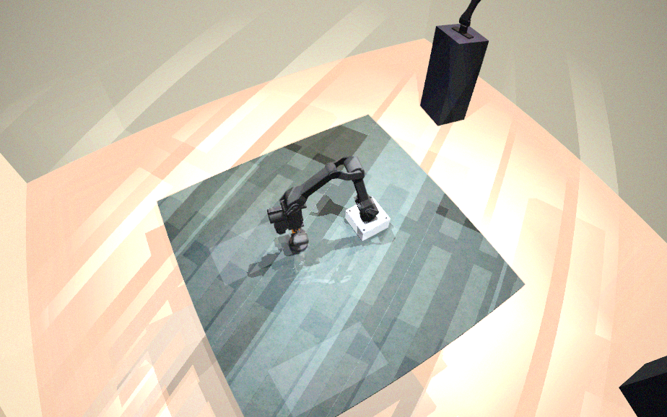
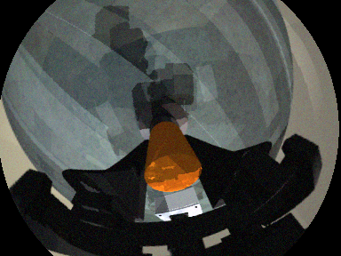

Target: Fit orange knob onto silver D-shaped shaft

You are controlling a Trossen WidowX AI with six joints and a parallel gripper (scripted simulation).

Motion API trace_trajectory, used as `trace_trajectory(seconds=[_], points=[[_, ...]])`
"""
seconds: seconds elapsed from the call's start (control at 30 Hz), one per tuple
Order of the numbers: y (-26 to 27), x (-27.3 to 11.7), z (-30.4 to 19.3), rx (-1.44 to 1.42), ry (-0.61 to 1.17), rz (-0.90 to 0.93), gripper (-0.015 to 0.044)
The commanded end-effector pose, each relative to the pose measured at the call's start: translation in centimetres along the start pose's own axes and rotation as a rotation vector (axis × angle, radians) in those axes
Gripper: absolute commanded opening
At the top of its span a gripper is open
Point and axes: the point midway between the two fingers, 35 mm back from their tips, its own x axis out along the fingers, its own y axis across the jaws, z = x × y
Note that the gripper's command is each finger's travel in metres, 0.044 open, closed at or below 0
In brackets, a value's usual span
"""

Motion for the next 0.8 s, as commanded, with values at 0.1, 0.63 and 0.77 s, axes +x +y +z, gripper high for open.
trace_trajectory(seconds=[0.1,0.63,0.77], points=[[-0.01,0.06,0.03,0.002,0.0,0.001,0.0],[0.0,-0.43,0.07,-0.026,0.0,0.001,0.0],[0.01,-0.35,0.05,-0.168,0.0,0.001,0.0]])
